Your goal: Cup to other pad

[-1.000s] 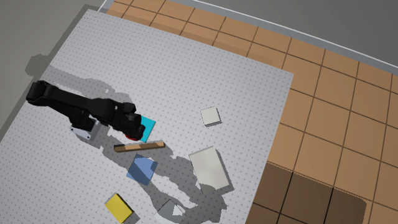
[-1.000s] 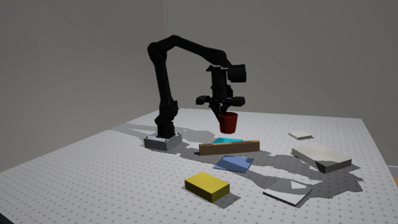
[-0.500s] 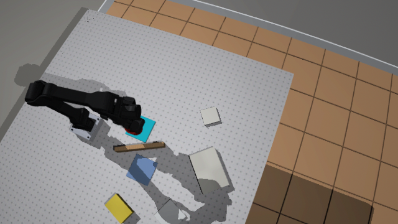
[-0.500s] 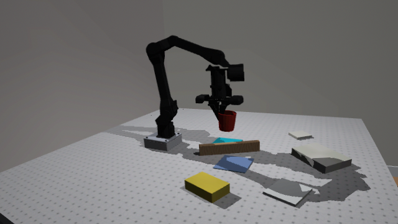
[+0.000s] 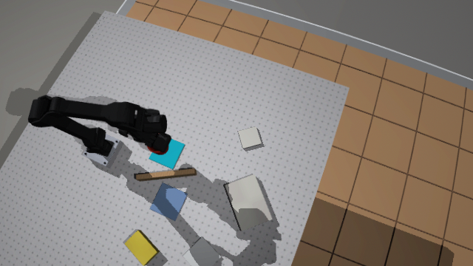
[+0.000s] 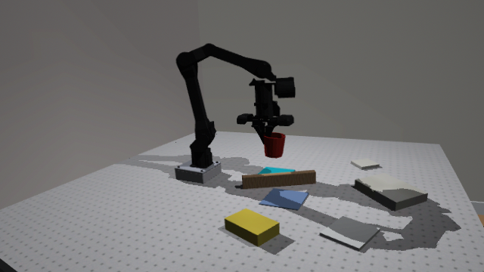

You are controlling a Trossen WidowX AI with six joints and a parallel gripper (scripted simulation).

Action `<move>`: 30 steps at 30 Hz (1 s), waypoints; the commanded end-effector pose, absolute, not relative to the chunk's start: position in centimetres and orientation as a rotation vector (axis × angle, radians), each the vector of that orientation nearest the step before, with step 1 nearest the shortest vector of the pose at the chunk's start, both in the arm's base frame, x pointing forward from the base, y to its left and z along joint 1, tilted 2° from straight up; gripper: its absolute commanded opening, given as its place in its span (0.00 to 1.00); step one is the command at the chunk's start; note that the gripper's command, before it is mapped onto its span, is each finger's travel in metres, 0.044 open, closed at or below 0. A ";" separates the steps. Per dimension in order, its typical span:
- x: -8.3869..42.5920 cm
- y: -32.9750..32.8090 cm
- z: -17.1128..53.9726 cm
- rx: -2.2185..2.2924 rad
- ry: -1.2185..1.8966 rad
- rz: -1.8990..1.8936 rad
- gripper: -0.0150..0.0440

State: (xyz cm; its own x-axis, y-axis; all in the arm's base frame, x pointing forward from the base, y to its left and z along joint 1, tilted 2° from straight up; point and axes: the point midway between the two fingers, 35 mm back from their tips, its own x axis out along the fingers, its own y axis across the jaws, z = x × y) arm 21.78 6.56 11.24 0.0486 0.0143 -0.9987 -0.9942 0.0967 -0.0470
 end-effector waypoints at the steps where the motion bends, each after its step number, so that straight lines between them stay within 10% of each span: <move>1: 21.7 6.6 11.0 -1.146 1.210 1.106 0.25; 30: 21.8 6.9 7.4 -1.146 1.210 1.106 0.25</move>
